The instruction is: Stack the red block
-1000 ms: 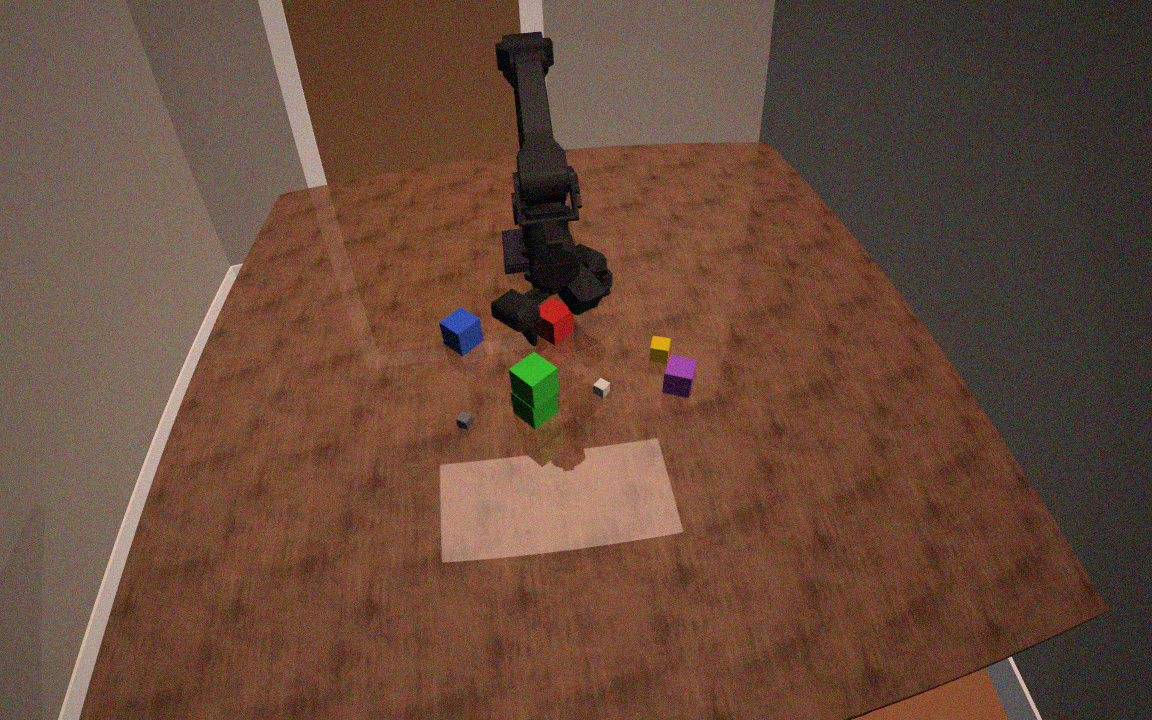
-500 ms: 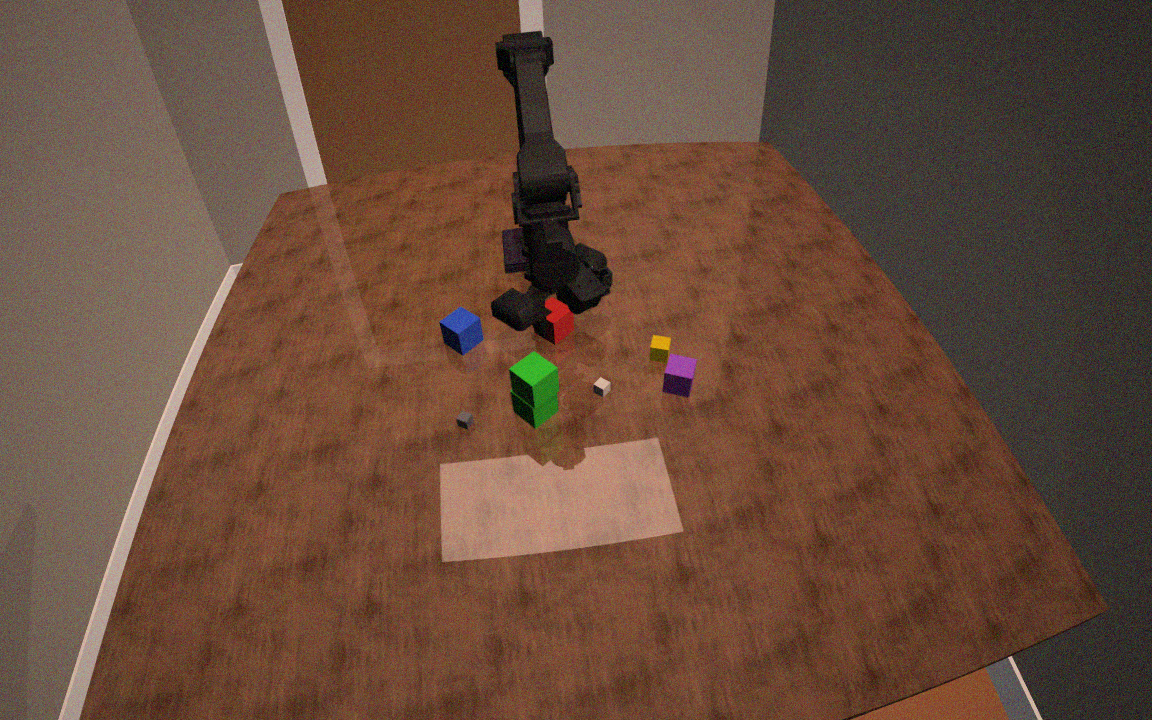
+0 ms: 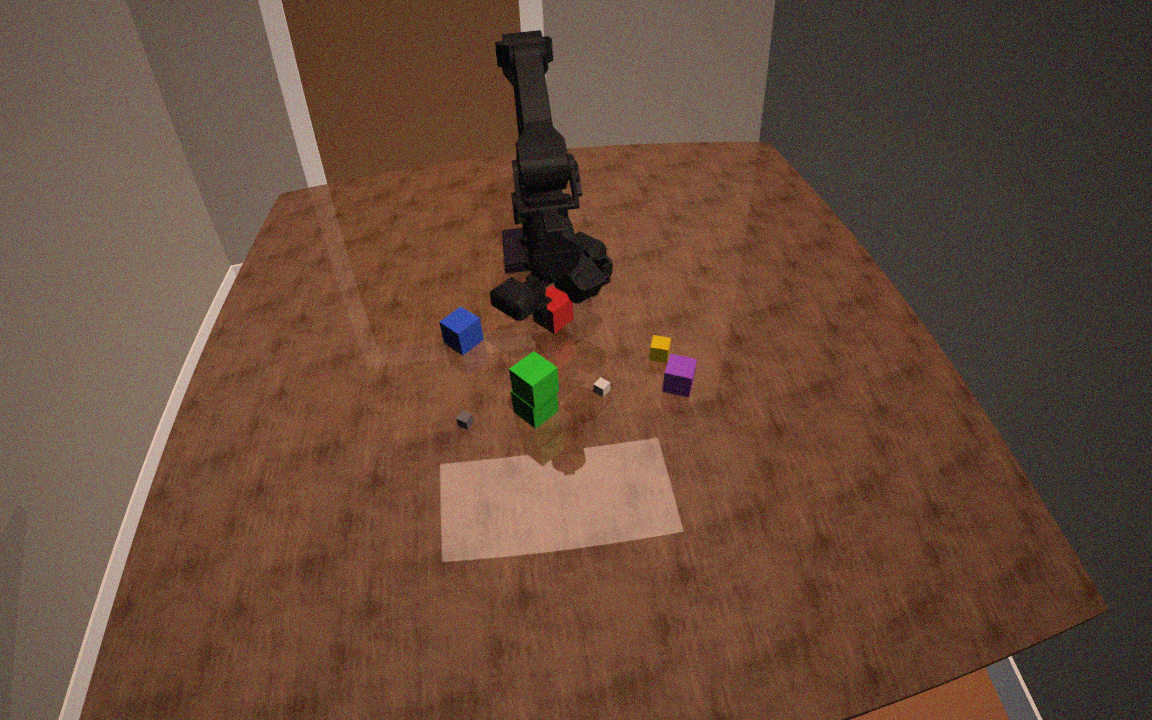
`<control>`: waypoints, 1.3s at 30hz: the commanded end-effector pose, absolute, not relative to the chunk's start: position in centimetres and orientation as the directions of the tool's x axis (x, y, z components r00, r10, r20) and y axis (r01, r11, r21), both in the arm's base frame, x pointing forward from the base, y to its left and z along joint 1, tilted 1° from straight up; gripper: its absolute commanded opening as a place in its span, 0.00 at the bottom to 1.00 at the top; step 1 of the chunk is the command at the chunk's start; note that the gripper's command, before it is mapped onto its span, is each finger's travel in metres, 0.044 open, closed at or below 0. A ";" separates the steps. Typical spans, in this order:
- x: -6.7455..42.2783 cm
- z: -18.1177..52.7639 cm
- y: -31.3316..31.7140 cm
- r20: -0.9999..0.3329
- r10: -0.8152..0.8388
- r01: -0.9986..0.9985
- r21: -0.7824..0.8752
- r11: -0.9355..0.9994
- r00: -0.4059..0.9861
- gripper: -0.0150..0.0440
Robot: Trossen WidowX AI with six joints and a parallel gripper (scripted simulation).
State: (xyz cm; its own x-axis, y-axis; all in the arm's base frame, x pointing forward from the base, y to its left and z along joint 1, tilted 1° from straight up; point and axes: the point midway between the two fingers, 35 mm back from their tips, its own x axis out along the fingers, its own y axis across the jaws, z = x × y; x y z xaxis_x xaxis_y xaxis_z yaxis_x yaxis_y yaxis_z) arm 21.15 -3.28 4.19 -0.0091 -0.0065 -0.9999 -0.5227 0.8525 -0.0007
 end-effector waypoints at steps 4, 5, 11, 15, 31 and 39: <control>21.5 7.5 -3.3 -1.000 -0.014 -0.522 -0.017 0.853 0.009 0.25; 21.5 8.0 -3.3 -1.000 -0.014 -0.522 -0.017 0.853 0.009 0.25; 21.5 11.1 -3.3 -1.000 -0.014 -0.522 -0.017 0.853 0.009 0.25; 21.5 12.7 -3.3 -1.000 -0.014 -0.522 -0.017 0.853 0.009 0.25; 23.2 14.7 -3.8 -1.000 -0.014 -0.522 -0.018 0.853 0.010 0.25; 26.3 15.4 -4.9 -1.000 -0.016 -0.522 -0.020 0.853 0.013 0.25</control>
State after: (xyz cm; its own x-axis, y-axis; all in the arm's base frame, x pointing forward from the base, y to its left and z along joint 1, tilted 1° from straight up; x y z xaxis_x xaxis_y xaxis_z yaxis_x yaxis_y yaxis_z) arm 25.46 -4.52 15.10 0.0084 -0.0101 -0.9999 -0.5196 0.8543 -0.0130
